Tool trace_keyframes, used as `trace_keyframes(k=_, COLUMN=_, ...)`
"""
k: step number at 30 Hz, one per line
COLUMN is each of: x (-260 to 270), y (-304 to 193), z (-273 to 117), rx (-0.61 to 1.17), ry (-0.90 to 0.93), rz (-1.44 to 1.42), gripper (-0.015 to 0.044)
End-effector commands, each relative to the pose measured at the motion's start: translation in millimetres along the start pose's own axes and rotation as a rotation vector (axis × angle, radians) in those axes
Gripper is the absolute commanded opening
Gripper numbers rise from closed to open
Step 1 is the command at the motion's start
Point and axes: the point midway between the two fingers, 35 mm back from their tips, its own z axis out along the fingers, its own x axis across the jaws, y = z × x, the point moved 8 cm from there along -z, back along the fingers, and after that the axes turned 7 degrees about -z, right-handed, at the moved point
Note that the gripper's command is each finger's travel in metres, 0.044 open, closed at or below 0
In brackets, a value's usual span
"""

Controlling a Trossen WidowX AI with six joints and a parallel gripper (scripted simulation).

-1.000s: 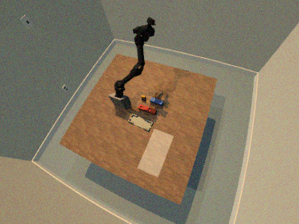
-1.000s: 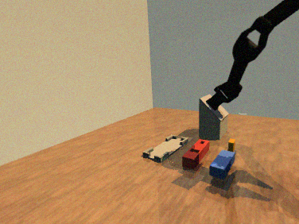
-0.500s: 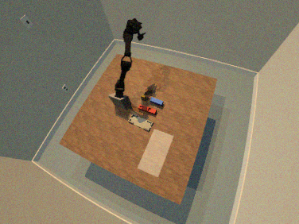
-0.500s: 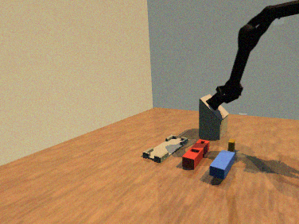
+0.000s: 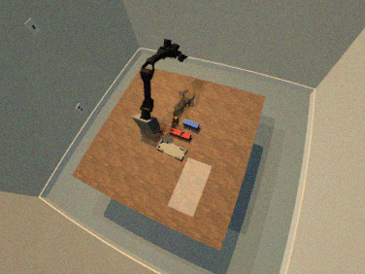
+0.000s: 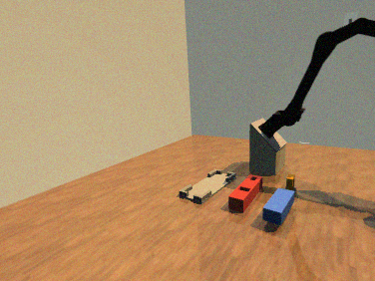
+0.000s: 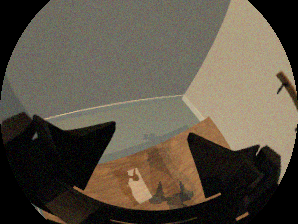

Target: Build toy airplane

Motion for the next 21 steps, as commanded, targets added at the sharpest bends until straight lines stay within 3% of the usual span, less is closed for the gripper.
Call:
trace_keyframes(k=1, x=-19, y=-34, z=31, rx=0.103, ry=-0.062, rz=-0.144, gripper=0.0440)
trace_keyframes(k=12, x=-120, y=-131, z=90, rx=0.493, ry=-0.198, rz=-0.286, gripper=0.0440)
trace_keyframes(k=21, x=-241, y=-213, z=83, rx=0.878, ry=-0.275, rz=-0.236, gripper=0.0440)
